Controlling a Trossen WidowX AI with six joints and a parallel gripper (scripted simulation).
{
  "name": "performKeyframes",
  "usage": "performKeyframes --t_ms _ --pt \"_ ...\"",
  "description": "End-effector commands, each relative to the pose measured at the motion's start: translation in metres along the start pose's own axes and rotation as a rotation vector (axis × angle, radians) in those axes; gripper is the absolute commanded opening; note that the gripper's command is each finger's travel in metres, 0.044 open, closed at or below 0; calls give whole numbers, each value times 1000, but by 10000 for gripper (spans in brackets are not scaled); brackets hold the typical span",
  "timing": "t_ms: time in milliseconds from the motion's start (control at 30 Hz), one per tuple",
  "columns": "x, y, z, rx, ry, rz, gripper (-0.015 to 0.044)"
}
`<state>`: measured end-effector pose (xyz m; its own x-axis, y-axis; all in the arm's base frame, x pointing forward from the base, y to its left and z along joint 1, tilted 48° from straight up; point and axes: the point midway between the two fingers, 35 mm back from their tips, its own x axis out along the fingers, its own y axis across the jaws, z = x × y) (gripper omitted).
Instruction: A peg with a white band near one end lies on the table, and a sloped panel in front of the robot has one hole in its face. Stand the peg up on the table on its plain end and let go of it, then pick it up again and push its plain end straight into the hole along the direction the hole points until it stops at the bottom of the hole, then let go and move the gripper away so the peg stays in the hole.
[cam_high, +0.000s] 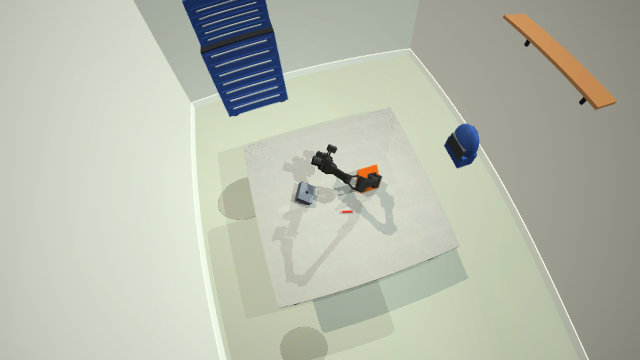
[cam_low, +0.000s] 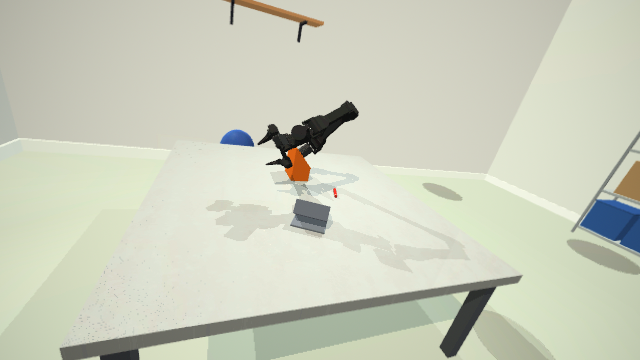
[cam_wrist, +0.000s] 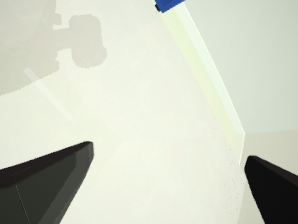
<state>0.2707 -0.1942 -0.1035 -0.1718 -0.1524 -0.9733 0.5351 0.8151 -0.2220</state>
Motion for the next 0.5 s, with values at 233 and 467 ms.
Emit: performKeyframes --t_ms 233,467 --pt "-78 93 -42 -131 36 355 440" --pt "-132 140 -84 -217 94 570 440"
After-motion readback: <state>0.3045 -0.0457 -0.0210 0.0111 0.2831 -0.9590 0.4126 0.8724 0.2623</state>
